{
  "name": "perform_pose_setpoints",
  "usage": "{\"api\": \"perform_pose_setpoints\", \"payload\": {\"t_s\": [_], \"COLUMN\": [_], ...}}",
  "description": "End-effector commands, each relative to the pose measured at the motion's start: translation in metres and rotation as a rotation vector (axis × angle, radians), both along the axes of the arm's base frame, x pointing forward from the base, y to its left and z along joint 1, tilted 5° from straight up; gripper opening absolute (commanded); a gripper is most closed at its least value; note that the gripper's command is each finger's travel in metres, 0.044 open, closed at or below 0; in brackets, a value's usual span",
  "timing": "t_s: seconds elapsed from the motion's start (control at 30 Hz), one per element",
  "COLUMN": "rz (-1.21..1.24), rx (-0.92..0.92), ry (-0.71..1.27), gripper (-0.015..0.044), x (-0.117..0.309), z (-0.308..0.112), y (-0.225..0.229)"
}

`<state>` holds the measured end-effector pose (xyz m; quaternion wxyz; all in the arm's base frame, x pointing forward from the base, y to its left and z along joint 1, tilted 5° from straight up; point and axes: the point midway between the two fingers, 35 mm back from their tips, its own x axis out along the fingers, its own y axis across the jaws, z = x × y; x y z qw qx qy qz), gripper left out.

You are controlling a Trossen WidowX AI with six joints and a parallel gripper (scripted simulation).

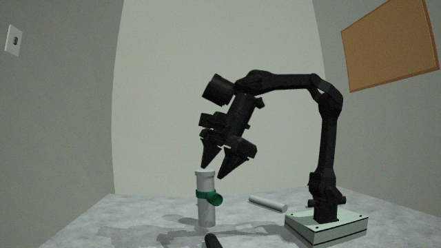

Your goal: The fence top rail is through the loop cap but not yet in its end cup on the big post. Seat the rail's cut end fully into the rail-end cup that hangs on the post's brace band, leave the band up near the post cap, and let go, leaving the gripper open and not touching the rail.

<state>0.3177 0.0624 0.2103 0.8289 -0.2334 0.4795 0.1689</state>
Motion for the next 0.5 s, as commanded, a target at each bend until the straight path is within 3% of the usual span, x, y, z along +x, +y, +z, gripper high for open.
{"api": "perform_pose_setpoints", "payload": {"t_s": [0.0,0.47], "rz": [0.240,1.128], "rx": [-0.117,-0.542], "ry": [0.004,-0.099], "gripper": [0.0440,0.0440], "x": [0.001,-0.012], "z": [-0.002,-0.006], "y": [-0.028,-0.127]}}
